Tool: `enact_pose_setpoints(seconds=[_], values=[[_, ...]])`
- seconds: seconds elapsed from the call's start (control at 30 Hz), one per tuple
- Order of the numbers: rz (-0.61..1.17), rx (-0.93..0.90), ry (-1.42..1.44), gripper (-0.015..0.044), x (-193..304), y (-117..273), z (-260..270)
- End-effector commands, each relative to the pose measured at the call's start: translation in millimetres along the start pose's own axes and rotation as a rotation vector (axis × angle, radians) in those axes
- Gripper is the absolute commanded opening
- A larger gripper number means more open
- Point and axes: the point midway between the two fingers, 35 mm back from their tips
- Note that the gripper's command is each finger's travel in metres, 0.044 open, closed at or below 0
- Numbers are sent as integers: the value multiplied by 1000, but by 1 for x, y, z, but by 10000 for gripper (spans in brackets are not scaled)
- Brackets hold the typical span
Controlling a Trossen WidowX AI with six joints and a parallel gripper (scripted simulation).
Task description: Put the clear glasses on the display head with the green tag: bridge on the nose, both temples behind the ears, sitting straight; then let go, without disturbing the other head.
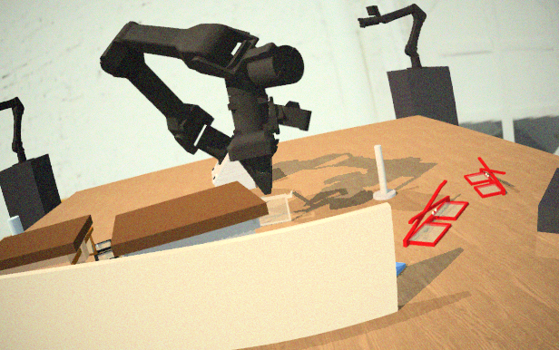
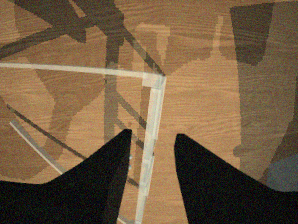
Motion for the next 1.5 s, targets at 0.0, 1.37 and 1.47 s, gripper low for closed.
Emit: enact_pose_setpoints(seconds=[0.0,1.37,1.47], values=[[5,2,7,120,0,-7,0],[7,-1,4,14,2,-35,0],[7,-1,4,0,2,-35,0]])
Point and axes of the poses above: the point midway between the two fingers, 35 mm back from their tips, its own y axis back along the fingers, its own z axis across the jaws, x = y × z, and after that the axes turned 5 degrees about -y, right-handed
